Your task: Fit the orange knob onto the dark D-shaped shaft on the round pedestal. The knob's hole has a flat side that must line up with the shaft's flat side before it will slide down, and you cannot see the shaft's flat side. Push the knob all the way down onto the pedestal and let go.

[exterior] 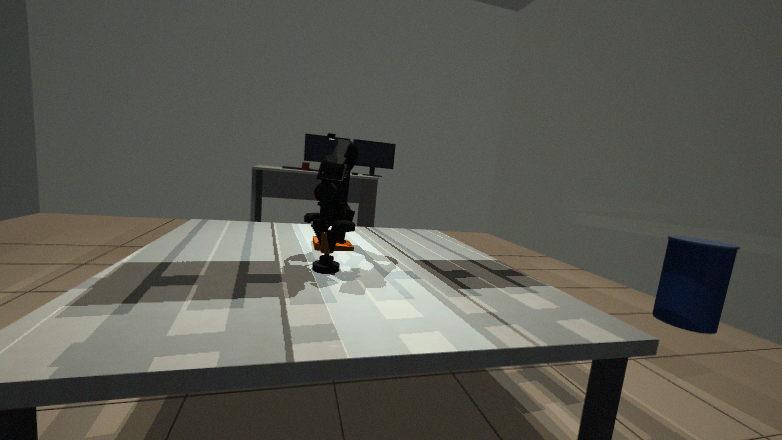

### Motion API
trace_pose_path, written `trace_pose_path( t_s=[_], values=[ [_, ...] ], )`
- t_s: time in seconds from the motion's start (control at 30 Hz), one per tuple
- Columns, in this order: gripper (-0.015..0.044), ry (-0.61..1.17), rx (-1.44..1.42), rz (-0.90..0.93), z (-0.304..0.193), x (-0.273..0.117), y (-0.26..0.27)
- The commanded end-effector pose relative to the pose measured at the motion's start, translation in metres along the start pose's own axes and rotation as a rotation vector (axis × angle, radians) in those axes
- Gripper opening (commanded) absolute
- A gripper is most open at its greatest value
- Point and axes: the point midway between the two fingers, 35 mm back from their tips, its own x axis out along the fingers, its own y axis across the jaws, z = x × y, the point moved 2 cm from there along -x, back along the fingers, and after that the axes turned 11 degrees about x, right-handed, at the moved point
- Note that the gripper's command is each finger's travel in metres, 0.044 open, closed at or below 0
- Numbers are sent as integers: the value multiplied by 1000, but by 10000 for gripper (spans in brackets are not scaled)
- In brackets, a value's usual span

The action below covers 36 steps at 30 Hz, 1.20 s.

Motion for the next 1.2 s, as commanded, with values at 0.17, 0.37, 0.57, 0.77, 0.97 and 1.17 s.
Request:
trace_pose_path(
  t_s=[0.17,0.37,0.57,0.77,0.97,1.17],
  values=[
    [0,8,-5,-4,0,2,0],
    [0,8,-4,-3,1,9,1],
    [0,8,-4,-3,1,15,2],
    [0,7,-8,-9,1,15,1],
    [0,7,-8,-9,1,15,1],
    [157,7,-8,-9,1,15,1]
  ],
)
